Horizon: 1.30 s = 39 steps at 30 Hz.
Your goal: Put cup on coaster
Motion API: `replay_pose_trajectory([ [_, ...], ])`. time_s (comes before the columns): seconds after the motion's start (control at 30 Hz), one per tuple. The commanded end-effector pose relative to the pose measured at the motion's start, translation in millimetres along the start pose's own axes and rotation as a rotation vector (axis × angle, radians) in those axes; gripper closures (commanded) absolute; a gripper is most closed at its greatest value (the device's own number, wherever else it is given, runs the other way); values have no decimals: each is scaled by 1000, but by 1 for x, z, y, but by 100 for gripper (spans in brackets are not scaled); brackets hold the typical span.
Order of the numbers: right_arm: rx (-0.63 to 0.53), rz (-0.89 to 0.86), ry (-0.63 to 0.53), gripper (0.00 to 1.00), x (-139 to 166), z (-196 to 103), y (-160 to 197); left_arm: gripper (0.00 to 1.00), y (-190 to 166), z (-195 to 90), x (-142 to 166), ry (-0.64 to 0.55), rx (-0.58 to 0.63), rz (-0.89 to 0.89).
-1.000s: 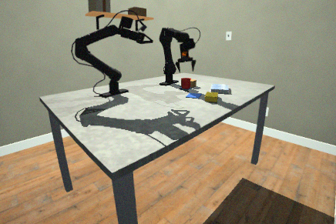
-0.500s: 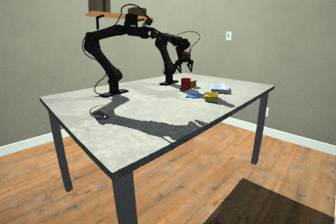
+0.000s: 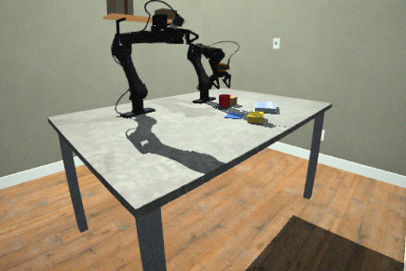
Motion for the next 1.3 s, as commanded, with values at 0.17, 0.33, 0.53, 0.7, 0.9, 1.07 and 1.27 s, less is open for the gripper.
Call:
replay_pose_trajectory([
  [0.17, 27, 0, -55, 0, -16, 4, -8, 0, 0, -1, 1, -30, -4, -19],
  [0.33, 27, 0, -55, 0, -16, 4, -8, 0, 0, -4, -6, -68, -7, -1],
  [0.53, 27, 0, -55, 0, -16, 4, -8, 0, 2, -25, -39, -236, 28, 39],
  [0.7, 27, 0, -55, 0, -16, 4, -8, 0, 17, -57, -87, -455, 8, 0],
  [0.9, 27, 0, -55, 0, -16, 4, -8, 0, 34, -96, -147, -763, -14, -34],
  [1.07, 27, 0, -55, 0, -16, 4, -8, 0, 43, -112, -175, -898, -29, -51],
  [1.27, 27, 0, -55, 0, -16, 4, -8, 0, 58, -127, -213, -1047, -53, -85],
])
Point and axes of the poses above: on each arm, the point where the finger pads meet when closed, its own z axis out along the fingers, its own y axis across the jaws, x = y × z, the point moved 9 cm from there along -z, back along the fingers, and after that the axes turned 8 degrees about -z, right-handed, at the moved point
